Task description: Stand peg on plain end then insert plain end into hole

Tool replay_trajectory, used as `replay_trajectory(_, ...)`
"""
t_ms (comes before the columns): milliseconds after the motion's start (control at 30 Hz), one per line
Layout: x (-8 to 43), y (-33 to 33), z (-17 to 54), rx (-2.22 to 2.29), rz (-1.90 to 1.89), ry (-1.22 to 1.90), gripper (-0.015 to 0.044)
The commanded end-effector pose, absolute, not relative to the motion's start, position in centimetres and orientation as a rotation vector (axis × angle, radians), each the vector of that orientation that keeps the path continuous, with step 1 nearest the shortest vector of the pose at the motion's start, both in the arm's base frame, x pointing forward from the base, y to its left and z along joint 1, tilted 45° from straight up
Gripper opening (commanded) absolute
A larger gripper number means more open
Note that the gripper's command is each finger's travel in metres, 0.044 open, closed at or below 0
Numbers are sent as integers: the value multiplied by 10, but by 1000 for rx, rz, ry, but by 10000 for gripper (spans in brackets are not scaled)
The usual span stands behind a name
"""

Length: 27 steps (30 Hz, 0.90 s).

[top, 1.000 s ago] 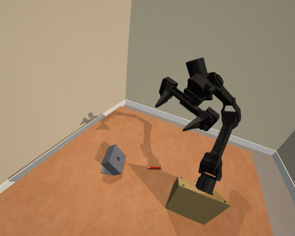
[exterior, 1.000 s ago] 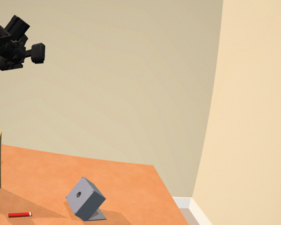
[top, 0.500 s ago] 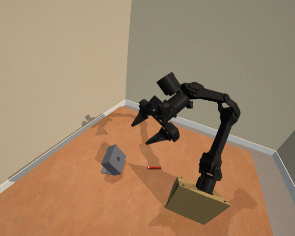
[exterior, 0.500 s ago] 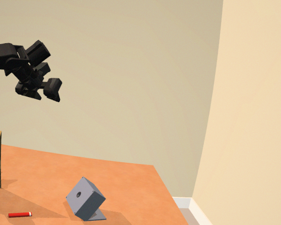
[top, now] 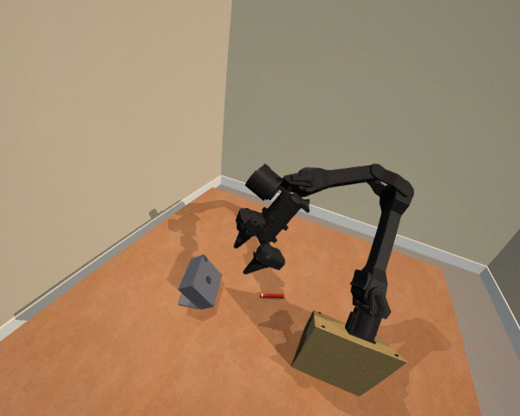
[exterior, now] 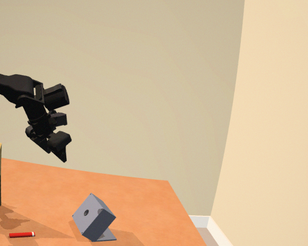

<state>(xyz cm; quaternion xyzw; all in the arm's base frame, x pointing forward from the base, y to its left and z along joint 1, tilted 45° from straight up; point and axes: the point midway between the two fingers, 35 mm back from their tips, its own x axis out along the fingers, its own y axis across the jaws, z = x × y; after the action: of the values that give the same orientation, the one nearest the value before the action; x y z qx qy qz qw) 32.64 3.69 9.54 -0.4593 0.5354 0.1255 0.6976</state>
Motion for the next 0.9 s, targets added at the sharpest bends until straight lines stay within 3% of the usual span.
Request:
replay_trajectory(0,325,8,85,-1014,182,1265,440)
replay_trajectory(533,282,-127,46,-957,-266,1621,440)
replay_trajectory(867,280,-137,38,-953,-282,1635,440)
